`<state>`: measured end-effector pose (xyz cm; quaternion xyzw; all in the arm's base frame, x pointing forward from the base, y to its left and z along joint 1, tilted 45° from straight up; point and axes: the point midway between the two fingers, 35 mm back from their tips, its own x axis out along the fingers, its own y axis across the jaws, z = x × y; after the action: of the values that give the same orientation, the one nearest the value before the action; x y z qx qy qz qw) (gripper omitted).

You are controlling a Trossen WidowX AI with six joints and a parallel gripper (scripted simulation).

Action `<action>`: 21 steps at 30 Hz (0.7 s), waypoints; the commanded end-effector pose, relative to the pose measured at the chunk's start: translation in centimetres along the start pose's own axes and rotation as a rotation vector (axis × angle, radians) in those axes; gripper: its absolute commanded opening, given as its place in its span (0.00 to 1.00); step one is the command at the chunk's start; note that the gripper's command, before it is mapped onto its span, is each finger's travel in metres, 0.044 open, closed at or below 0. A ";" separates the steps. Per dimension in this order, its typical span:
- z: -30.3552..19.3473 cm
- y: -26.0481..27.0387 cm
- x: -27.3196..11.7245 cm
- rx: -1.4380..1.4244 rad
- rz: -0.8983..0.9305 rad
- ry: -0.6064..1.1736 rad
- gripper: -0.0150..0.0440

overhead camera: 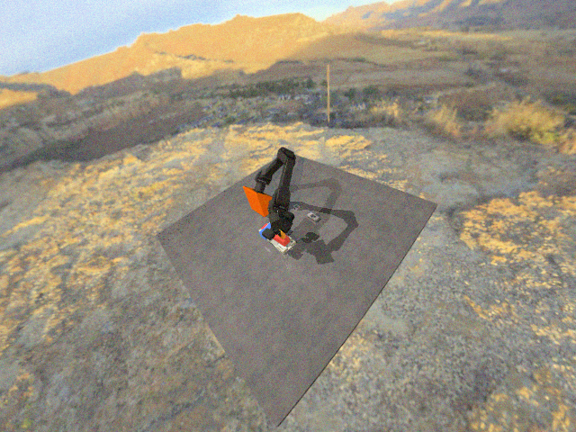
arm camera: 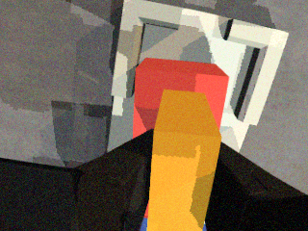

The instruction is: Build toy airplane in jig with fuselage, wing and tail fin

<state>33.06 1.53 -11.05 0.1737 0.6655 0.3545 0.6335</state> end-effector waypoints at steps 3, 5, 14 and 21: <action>0.0 0.0 0.1 0.002 0.003 -0.002 0.36; 0.0 0.0 0.1 0.002 0.003 -0.002 0.36; 0.0 0.0 0.1 -0.001 0.002 0.000 0.25; 0.0 0.0 0.1 -0.001 0.002 0.000 0.52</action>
<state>33.01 1.64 -11.14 0.1738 0.6653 0.3555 0.6330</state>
